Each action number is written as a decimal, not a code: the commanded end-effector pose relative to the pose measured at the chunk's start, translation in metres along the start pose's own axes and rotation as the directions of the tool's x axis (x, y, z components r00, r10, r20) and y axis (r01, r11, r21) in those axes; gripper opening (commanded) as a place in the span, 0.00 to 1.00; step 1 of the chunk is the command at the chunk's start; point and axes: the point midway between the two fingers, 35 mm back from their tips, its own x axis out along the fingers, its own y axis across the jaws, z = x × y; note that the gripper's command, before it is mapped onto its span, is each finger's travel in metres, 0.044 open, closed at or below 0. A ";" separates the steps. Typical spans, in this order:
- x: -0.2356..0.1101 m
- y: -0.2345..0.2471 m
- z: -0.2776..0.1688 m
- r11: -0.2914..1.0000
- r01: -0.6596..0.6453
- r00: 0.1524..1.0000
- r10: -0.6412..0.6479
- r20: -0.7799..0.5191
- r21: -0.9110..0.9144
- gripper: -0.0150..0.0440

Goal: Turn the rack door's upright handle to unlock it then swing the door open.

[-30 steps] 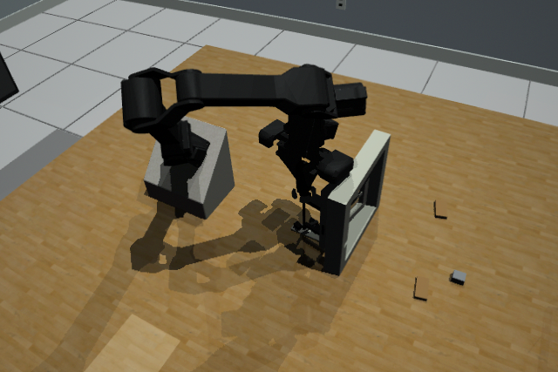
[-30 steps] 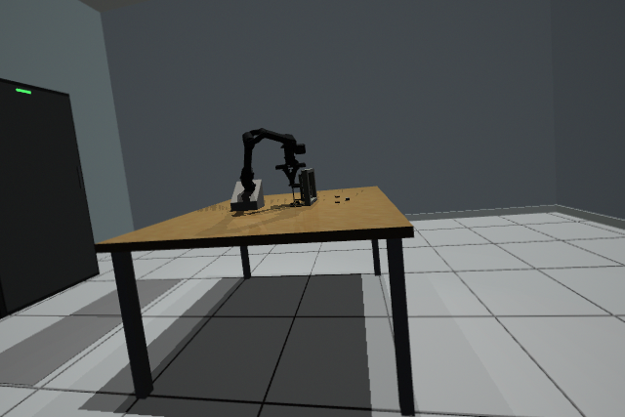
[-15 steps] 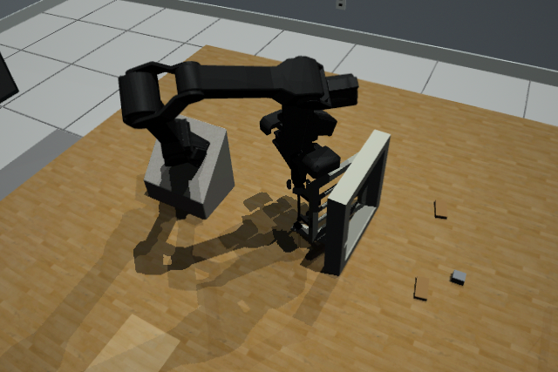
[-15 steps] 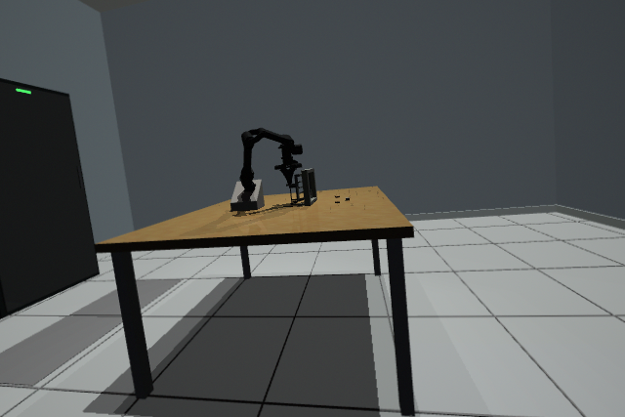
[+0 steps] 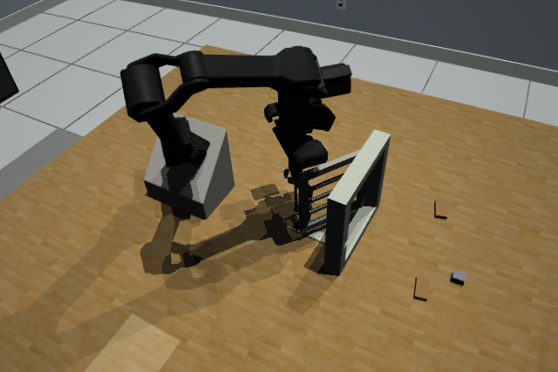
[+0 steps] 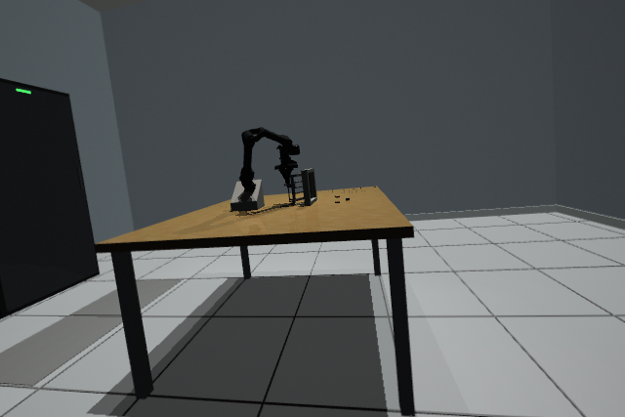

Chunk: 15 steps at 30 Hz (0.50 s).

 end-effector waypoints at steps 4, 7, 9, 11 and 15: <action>0.000 0.011 0.004 0.992 0.002 1.000 -0.002 0.005 0.124 0.30; 0.000 0.017 0.007 0.986 0.001 1.000 -0.002 0.005 0.166 0.30; 0.000 0.021 0.008 0.981 0.001 1.000 -0.002 0.005 0.194 0.30; 0.000 0.025 0.010 0.975 0.000 1.000 -0.002 0.006 0.223 0.30; 0.000 0.033 0.014 0.959 0.000 1.000 -0.001 0.006 0.283 0.30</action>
